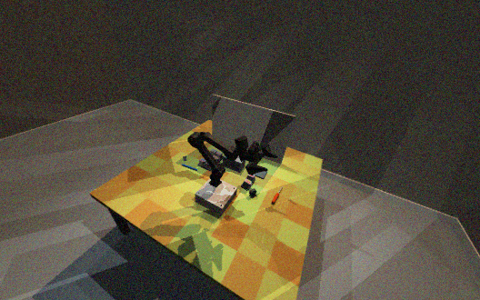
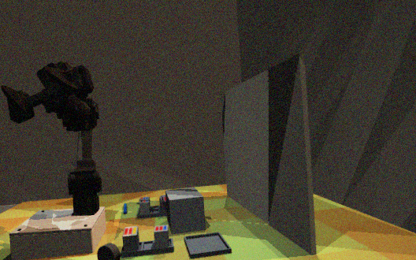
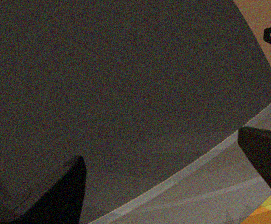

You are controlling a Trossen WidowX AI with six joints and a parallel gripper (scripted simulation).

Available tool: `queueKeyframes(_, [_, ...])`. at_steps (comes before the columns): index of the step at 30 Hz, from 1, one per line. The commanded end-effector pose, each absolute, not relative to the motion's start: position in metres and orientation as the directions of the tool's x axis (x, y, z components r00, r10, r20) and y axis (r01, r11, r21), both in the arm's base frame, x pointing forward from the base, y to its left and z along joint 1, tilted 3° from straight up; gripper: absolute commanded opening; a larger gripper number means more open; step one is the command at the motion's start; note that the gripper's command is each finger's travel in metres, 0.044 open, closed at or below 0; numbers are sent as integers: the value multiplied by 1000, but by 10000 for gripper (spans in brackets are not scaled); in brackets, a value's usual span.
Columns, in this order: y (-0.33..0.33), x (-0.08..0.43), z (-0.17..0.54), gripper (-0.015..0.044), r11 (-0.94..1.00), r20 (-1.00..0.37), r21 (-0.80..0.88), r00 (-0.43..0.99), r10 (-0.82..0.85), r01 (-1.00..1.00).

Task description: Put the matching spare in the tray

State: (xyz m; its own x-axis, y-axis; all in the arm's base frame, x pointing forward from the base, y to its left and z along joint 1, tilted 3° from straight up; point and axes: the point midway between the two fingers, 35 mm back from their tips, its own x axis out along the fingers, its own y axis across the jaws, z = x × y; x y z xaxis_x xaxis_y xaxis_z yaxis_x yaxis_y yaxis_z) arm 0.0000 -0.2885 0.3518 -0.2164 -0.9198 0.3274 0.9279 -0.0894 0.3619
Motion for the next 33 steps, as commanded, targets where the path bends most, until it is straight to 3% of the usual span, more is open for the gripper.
queueKeyframes(1, [-317, 62, 340, 440, 29, 165, 276, -18, -986, 961])
queueKeyframes(9, [-317, 194, 310, 440, 327, -164, 129, 345, -924, 936])
queueKeyframes(18, [-240, 321, 267, 440, 674, -521, 2, 576, -629, 738])
queueKeyframes(25, [-142, 380, 231, 440, 881, -767, -58, 544, -341, 470])
queueKeyframes(33, [-12, 390, 197, 440, 994, -954, -64, 286, -87, 89])
